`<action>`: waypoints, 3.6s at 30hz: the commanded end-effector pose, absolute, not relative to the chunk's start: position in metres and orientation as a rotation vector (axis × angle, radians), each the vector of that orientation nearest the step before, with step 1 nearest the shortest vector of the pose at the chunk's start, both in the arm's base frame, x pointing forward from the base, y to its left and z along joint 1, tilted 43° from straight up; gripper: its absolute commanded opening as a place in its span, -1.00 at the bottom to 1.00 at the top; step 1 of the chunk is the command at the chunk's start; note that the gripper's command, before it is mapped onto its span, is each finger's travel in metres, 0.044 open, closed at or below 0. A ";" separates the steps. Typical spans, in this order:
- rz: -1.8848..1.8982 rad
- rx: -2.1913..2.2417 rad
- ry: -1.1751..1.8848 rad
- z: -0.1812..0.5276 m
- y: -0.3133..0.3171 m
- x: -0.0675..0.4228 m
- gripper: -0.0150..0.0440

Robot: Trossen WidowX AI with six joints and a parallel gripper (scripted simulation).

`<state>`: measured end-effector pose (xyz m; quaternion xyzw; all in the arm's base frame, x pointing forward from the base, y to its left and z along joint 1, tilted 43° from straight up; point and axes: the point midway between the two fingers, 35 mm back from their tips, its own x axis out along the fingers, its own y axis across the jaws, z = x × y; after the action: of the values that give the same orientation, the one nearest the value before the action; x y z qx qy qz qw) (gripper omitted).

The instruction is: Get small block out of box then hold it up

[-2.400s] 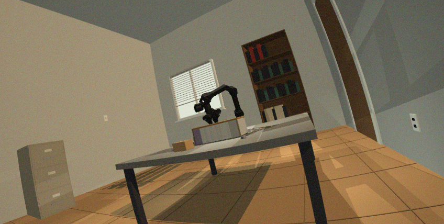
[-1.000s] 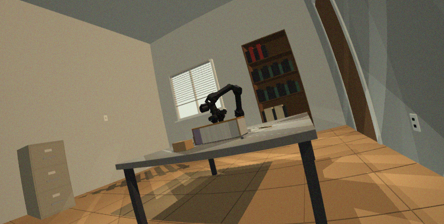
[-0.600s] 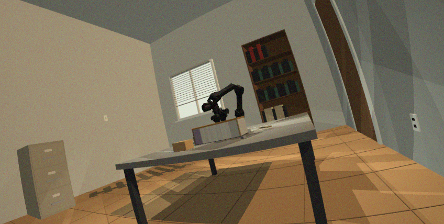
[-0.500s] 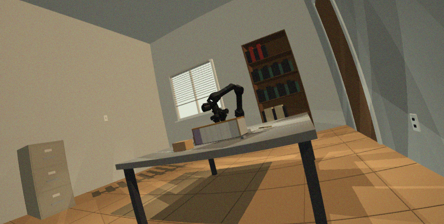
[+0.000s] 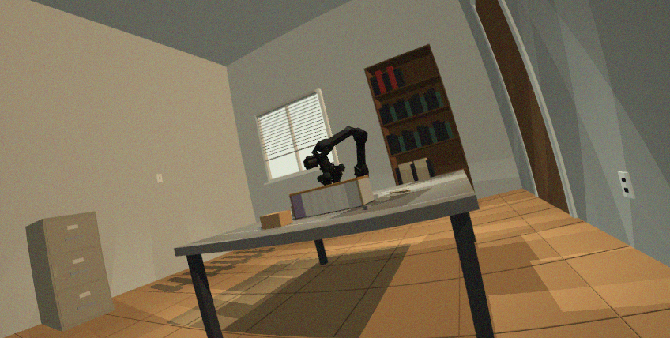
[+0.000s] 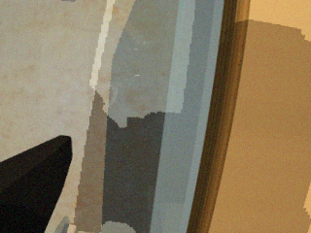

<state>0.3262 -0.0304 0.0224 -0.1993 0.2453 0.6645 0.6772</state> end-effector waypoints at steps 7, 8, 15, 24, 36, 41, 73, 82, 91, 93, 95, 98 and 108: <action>1.493 -0.445 0.551 0.029 -0.022 0.327 0.86; 1.493 -0.445 0.551 0.030 -0.021 0.327 0.86; 1.494 -0.444 0.551 0.035 -0.016 0.327 0.86; 1.494 -0.444 0.551 0.038 -0.013 0.328 0.86; 1.494 -0.445 0.551 0.033 -0.018 0.328 0.86; 1.494 -0.444 0.551 0.037 -0.014 0.328 0.86; 1.494 -0.444 0.550 0.043 -0.007 0.329 0.86; 1.494 -0.444 0.550 0.049 0.000 0.330 0.86; 1.494 -0.443 0.550 0.055 0.006 0.331 0.86; 1.494 -0.443 0.550 0.056 0.008 0.331 0.86; 1.494 -0.443 0.550 0.057 0.009 0.331 0.86; 1.494 -0.443 0.549 0.059 0.012 0.331 0.86; 1.494 -0.442 0.549 0.072 0.025 0.332 0.86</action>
<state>0.3324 0.0188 0.0672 -0.1974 0.2456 0.6638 0.6783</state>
